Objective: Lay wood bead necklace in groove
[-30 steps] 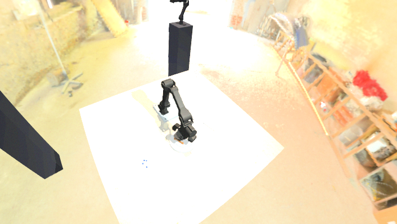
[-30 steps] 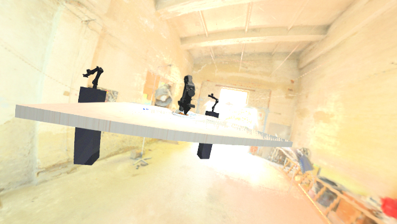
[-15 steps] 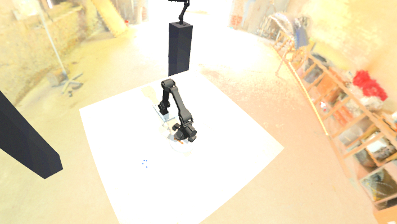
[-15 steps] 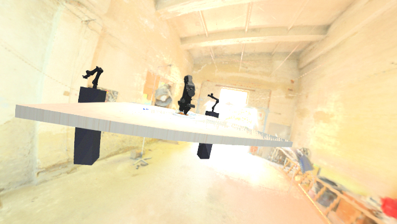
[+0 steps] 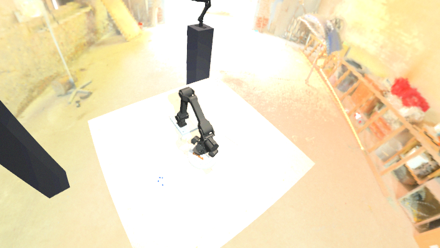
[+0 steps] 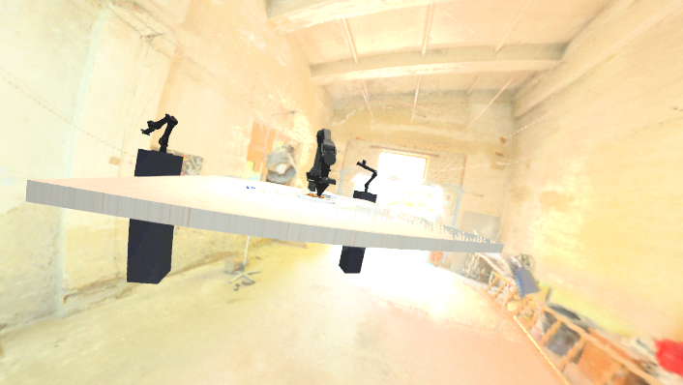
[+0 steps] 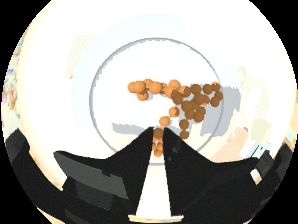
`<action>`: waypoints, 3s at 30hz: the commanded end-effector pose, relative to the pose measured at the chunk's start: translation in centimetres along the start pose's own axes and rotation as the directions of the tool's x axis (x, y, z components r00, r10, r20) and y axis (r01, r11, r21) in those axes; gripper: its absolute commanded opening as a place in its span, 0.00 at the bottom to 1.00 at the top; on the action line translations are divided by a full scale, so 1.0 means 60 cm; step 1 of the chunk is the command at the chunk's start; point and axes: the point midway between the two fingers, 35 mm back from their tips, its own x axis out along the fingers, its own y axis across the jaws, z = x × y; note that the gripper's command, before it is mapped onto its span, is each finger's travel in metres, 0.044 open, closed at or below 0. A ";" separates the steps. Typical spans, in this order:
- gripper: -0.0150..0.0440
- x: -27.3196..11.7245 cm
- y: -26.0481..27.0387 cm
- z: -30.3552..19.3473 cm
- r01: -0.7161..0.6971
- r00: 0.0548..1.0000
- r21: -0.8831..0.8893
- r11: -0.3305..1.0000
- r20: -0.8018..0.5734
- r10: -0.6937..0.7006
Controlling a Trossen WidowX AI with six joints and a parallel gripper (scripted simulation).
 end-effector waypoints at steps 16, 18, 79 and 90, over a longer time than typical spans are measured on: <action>0.25 -0.005 0.102 -0.002 -0.010 1.000 0.005 1.000 0.007 0.010; 0.25 -0.004 0.108 -0.002 -0.010 1.000 0.005 1.000 0.007 0.010; 1.00 -0.004 0.109 -0.003 -0.010 1.000 0.005 1.000 0.007 0.010; 0.51 -0.029 0.059 0.028 0.001 1.000 -0.751 0.660 0.008 0.008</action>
